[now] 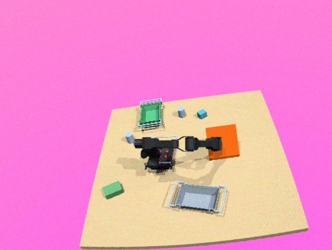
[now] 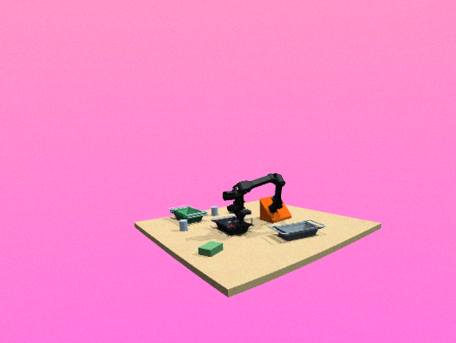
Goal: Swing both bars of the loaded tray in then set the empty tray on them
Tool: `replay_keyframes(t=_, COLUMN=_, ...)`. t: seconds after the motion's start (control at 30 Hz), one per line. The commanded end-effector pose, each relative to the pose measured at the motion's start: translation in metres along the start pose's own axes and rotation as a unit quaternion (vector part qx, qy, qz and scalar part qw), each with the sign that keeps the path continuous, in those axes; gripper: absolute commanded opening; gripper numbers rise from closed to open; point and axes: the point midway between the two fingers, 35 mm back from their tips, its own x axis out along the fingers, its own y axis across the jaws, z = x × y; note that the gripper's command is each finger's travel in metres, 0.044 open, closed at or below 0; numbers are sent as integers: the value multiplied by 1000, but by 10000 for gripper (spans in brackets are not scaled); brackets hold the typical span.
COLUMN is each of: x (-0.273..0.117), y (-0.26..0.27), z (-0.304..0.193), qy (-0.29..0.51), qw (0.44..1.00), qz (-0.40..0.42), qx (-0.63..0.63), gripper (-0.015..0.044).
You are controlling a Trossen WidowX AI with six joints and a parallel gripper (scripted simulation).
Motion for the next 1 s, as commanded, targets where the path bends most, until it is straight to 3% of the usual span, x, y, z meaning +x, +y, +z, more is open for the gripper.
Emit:
replay_keyframes(t=0.0, x=7, y=-19, z=-2, qy=6, qw=1000, qz=-2, qx=6, gripper=84)
replay_keyframes(t=0.23, x=23, y=-37, z=-3, qy=6, qw=1000, qz=-2, qx=6, gripper=84)
replay_keyframes(t=0.6, x=-21, y=-32, z=-1, qy=7, qw=1000, qz=-3, qx=6, gripper=84)
replay_keyframes(t=0.97, x=-14, y=-33, z=-2, qy=7, qw=1000, qz=-3, qx=10, gripper=84)
